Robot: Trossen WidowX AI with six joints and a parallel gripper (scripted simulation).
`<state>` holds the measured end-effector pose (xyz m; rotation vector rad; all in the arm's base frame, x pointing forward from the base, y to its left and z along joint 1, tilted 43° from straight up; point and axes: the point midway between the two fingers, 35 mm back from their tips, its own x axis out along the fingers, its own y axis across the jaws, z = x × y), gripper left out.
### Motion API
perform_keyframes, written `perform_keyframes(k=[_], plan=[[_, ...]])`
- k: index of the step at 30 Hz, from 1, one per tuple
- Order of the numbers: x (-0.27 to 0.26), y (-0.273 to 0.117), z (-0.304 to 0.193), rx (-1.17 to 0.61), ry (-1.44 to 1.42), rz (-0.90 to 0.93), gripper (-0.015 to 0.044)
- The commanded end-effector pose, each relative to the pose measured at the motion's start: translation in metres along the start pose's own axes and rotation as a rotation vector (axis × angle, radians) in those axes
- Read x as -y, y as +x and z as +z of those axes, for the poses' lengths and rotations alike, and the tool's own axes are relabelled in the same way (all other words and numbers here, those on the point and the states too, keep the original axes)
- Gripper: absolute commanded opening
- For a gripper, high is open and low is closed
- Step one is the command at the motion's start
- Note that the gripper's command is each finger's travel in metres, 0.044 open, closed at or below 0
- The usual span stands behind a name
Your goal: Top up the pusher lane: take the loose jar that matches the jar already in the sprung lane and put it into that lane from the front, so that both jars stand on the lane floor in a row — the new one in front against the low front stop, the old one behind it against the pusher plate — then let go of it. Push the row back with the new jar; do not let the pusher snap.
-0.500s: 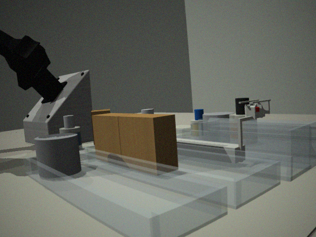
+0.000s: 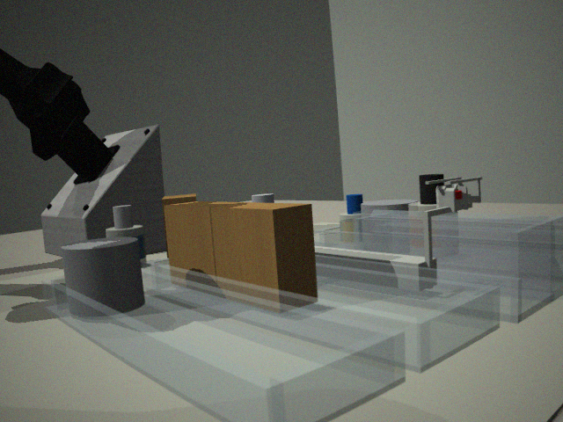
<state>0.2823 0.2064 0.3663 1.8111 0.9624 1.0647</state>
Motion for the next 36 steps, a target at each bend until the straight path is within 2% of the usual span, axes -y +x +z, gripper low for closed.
perform_keyframes(k=[1,9,18,28,36], plan=[[0.046,-0.005,0.061,0.309,0.083,-0.096,0.044],[0.114,-0.042,0.118,0.669,0.139,-0.318,0.044],[0.191,-0.122,0.147,1.038,0.143,-0.717,0.044],[0.238,-0.239,0.123,1.306,0.049,-1.357,0.044],[0.223,-0.322,0.076,1.316,-0.089,-1.976,0.044]])
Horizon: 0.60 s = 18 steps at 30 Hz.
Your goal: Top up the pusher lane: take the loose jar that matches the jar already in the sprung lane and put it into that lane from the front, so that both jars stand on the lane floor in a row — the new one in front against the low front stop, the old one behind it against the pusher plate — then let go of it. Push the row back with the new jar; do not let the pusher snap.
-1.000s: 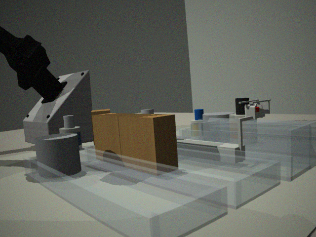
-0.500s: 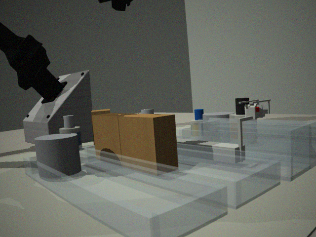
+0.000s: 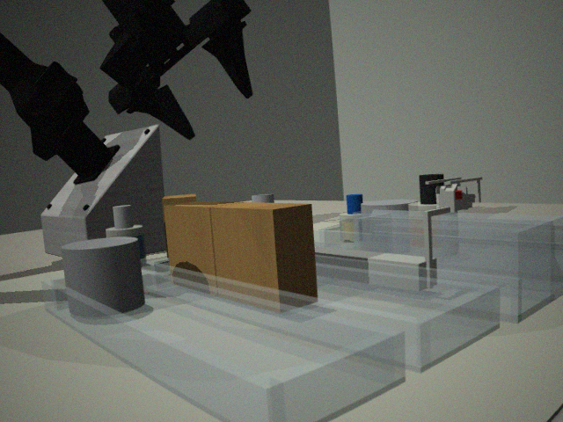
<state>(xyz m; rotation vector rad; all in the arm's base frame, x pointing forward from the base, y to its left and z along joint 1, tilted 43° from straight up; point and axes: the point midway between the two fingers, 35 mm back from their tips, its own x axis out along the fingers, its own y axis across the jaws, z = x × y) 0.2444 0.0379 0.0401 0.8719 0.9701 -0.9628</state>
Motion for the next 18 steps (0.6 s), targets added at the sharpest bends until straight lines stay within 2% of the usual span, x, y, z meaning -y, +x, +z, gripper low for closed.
perform_keyframes(k=[1,4,18], plan=[[0.074,-0.009,0.041,0.227,-0.319,-0.374,0.044],[0.091,-0.019,0.054,0.283,-0.43,-0.487,0.044],[0.094,-0.012,0.056,0.284,-0.434,-0.491,0.044]])
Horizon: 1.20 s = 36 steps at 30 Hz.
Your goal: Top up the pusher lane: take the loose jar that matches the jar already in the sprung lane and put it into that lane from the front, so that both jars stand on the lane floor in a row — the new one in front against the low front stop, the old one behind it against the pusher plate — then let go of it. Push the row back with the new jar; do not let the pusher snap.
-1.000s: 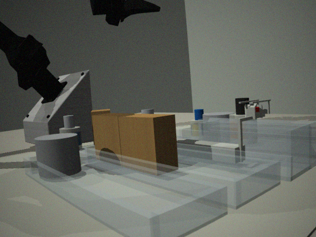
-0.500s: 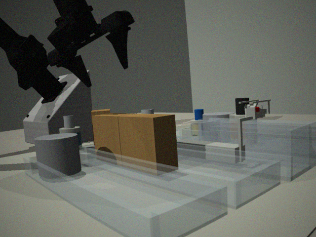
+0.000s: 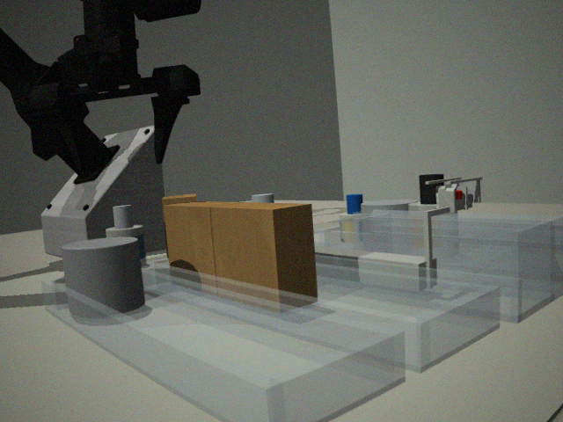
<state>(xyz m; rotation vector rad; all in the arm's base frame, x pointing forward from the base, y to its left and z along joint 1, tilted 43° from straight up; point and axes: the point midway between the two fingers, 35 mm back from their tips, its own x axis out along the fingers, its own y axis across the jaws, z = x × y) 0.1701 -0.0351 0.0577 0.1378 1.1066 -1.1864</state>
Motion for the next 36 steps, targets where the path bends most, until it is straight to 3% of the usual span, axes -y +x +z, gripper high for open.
perform_keyframes(k=[1,36], plan=[[0.002,0.015,0.001,0.005,-0.01,-0.01,0.044],[0.002,0.079,0.0,0.007,-0.009,-0.011,0.044]])
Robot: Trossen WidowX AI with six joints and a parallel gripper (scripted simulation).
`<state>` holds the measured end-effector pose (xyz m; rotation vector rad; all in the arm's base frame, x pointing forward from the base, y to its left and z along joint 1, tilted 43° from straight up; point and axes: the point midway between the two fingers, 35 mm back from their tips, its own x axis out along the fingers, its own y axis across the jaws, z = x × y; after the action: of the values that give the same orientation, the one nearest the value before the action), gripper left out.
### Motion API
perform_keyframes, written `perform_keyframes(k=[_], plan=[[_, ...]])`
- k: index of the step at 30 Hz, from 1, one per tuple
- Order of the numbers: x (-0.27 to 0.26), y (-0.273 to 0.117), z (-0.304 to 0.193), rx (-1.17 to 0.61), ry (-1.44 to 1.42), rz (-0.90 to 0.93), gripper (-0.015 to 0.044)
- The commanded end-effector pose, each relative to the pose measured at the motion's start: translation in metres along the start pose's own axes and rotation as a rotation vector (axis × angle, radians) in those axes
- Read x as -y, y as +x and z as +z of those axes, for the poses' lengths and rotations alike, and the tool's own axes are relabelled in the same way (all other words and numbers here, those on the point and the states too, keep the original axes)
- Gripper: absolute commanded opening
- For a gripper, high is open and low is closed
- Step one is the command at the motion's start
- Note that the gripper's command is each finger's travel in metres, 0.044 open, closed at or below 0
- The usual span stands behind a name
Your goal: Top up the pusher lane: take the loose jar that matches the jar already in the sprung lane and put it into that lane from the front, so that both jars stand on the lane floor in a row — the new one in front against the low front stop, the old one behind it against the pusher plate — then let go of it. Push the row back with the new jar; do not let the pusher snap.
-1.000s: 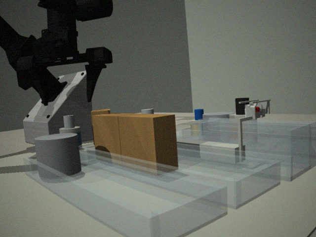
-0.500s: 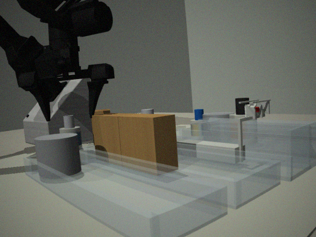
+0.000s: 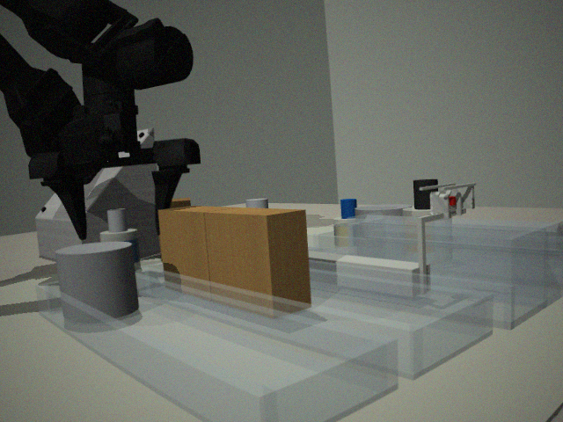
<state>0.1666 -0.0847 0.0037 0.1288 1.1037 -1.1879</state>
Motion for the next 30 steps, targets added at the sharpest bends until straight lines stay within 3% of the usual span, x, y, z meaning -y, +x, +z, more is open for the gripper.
perform_keyframes(k=[1,5,15,20,25,30], plan=[[0.002,0.007,-0.001,0.001,-0.006,-0.007,0.044],[0.003,0.011,-0.001,0.002,-0.006,-0.008,0.044],[0.003,0.011,-0.001,0.002,-0.006,-0.008,0.0177],[0.003,0.011,-0.001,0.002,-0.006,-0.008,0.0144],[-0.002,0.001,0.0,-0.002,-0.007,-0.002,0.0013],[-0.008,-0.021,0.0,-0.008,-0.008,0.005,0.0]])
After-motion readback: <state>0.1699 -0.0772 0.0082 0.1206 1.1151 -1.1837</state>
